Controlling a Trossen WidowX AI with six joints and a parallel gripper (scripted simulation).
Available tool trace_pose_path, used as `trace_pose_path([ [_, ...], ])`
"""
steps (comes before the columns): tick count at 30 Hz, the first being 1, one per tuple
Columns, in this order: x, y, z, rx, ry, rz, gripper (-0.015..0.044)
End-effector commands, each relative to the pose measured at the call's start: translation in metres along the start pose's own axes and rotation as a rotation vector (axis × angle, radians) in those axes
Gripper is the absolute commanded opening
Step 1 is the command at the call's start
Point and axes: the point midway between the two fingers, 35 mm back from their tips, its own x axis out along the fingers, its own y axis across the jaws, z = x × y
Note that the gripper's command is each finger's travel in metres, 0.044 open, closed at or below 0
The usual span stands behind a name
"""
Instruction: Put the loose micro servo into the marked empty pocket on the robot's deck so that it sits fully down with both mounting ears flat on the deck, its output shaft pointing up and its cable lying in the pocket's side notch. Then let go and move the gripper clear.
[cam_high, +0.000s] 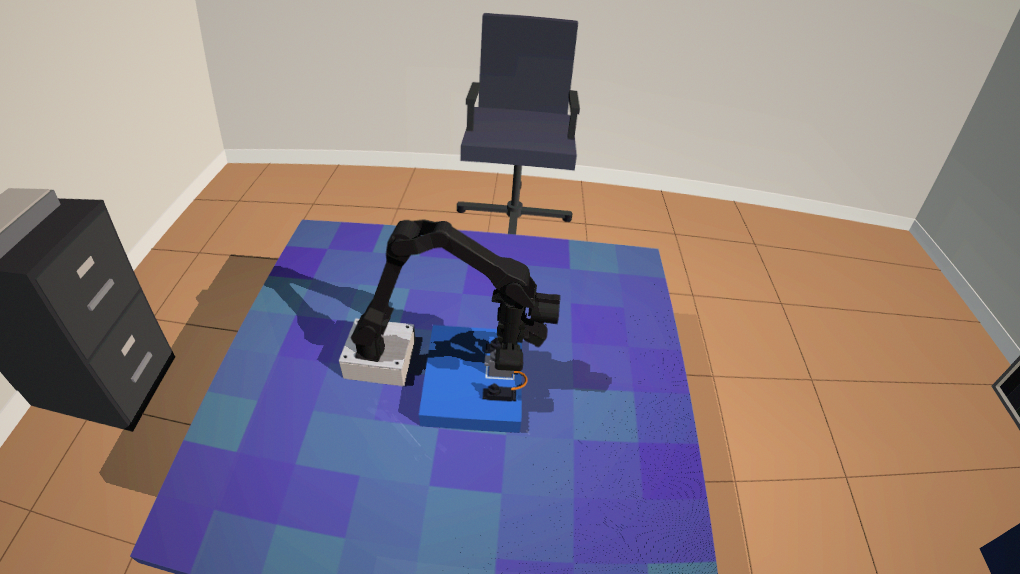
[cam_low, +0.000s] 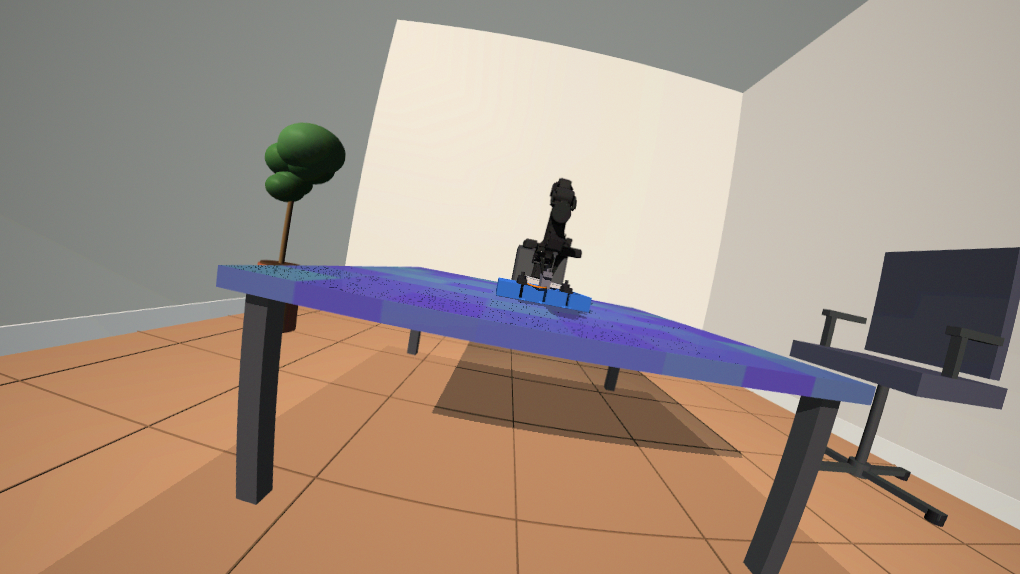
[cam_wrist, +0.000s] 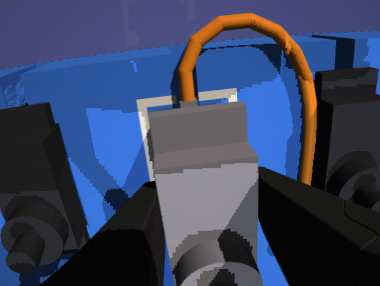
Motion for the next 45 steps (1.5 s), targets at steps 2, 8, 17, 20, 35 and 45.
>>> trace_pose_path([
  [2,0.004,0.000,0.001,0.003,-0.007,0.002,0.0000],
  [8,0.010,0.001,0.001,0.003,-0.007,0.002,0.0000],
  [17,0.020,0.001,0.001,0.003,-0.007,0.002,0.0000],
  [20,0.023,0.001,0.001,0.003,-0.007,0.002,0.0000],
  [35,0.038,0.001,0.001,0.003,-0.006,0.002,0.0000],
  [45,0.035,0.000,-0.001,0.003,-0.006,0.002,0.0187],
])
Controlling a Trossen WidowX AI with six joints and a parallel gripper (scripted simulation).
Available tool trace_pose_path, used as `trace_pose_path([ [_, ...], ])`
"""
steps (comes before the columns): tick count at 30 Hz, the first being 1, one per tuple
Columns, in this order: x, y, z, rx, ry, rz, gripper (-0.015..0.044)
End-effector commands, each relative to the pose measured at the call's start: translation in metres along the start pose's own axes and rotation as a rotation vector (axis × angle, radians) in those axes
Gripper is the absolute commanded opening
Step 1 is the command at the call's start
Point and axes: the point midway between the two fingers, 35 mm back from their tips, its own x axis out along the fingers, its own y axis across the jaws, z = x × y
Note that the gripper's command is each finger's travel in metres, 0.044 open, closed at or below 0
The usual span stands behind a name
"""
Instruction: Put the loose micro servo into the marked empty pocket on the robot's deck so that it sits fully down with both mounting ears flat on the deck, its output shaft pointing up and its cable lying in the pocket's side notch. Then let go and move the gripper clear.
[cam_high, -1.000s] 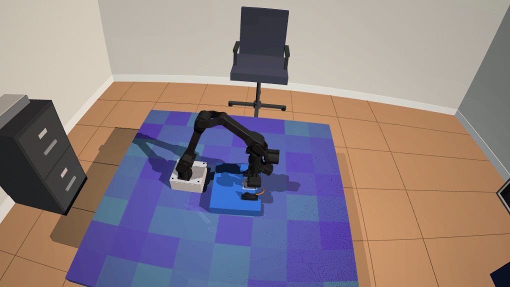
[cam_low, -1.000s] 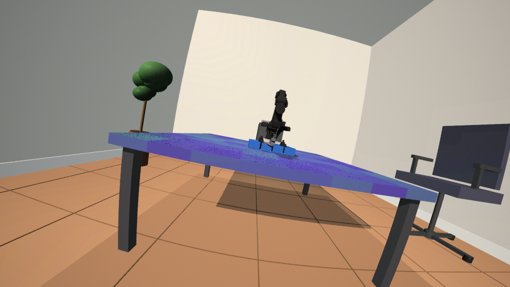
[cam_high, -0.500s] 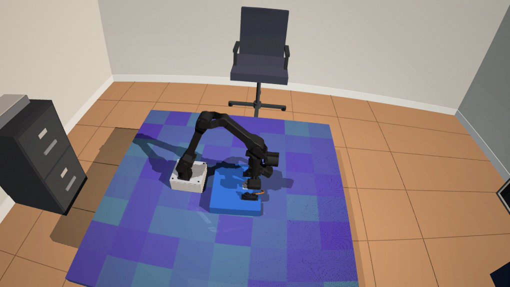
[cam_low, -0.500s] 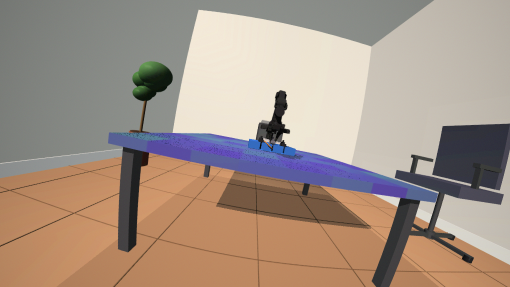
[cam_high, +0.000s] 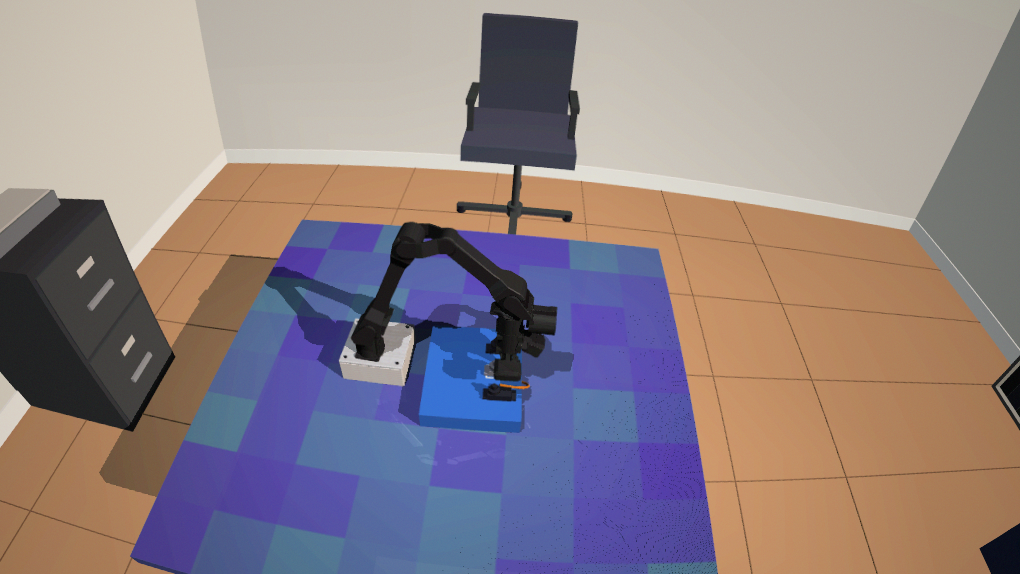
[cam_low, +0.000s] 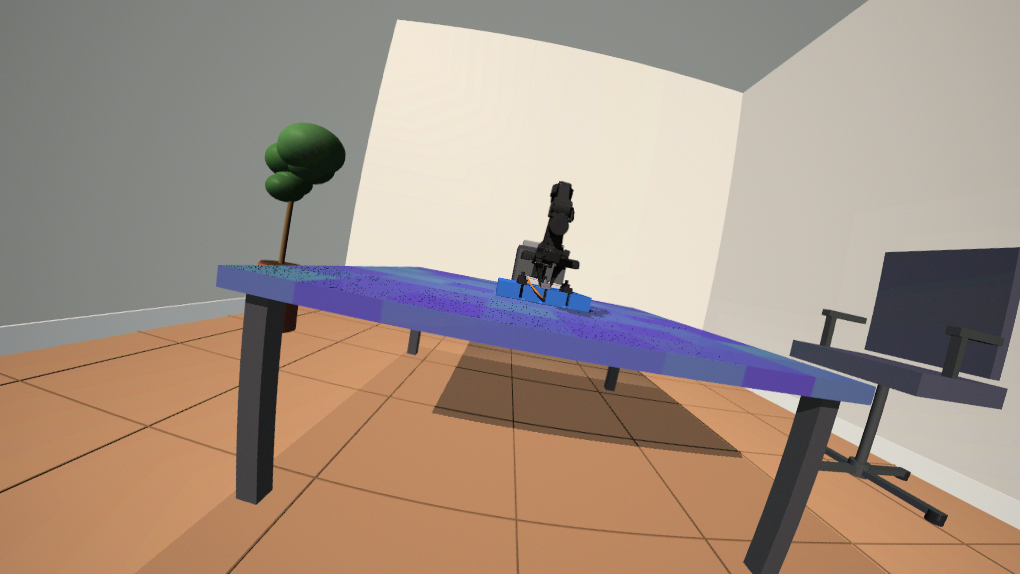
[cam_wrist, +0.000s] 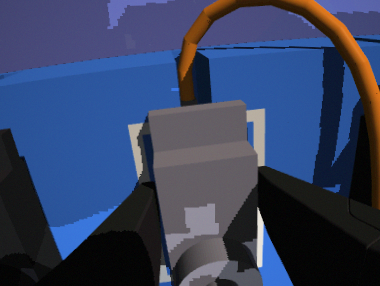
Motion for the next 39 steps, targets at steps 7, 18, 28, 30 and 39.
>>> trace_pose_path([
  [7,-0.035,0.000,-0.006,0.004,-0.003,0.001,0.0187],
  [18,-0.072,-0.002,-0.057,0.006,0.002,-0.001,0.0398],
  [28,-0.098,0.000,-0.108,0.005,0.007,0.000,0.0440],
  [30,-0.100,0.000,-0.108,0.005,0.007,0.000,0.0440],
  [39,-0.147,0.000,-0.107,0.009,0.000,-0.002,0.0440],
])
